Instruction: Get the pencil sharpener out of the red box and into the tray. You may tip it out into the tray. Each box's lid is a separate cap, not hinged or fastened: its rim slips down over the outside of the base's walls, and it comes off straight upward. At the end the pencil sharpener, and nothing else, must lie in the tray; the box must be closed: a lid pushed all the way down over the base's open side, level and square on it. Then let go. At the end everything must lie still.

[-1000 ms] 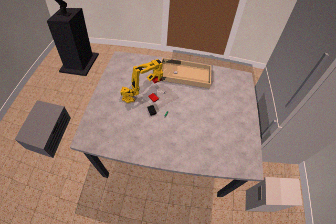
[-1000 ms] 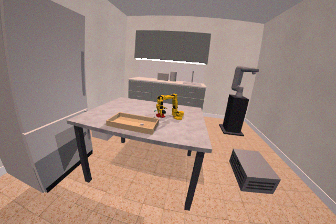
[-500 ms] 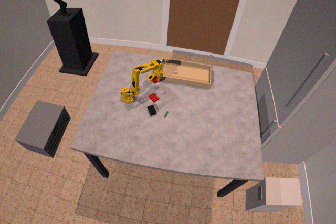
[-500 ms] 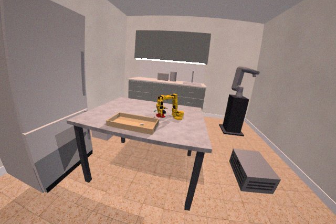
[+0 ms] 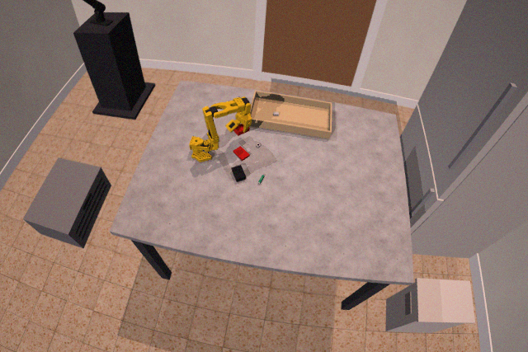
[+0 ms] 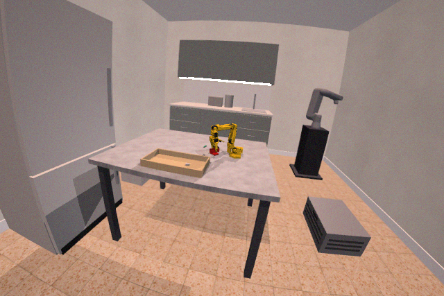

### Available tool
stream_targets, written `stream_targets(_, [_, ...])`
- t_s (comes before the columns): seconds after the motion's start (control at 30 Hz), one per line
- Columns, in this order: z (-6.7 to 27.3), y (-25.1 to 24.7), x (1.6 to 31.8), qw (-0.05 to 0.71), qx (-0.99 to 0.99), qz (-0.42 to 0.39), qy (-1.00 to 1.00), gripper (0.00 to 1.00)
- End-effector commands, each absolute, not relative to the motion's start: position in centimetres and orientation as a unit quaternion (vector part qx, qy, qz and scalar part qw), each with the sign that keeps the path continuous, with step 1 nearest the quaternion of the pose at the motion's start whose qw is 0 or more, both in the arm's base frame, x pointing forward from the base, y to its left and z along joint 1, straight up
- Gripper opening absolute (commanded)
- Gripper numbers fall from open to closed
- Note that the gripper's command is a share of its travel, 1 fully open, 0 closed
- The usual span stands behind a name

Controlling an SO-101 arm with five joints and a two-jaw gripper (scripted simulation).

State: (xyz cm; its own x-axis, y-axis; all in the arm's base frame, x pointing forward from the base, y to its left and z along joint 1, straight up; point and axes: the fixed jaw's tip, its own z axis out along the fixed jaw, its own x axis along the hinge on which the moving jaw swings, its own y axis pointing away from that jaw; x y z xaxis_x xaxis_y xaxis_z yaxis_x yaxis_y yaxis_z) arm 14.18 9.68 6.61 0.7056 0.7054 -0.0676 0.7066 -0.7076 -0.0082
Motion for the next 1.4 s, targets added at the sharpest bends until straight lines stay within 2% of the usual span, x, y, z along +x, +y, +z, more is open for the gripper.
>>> stream_targets(0.0, [7.3,8.8,14.1,0.0,0.924,0.0,0.383,0.22])
stream_targets(1.37, [7.1,7.5,13.7,0.0,0.924,0.0,0.383,0.22])
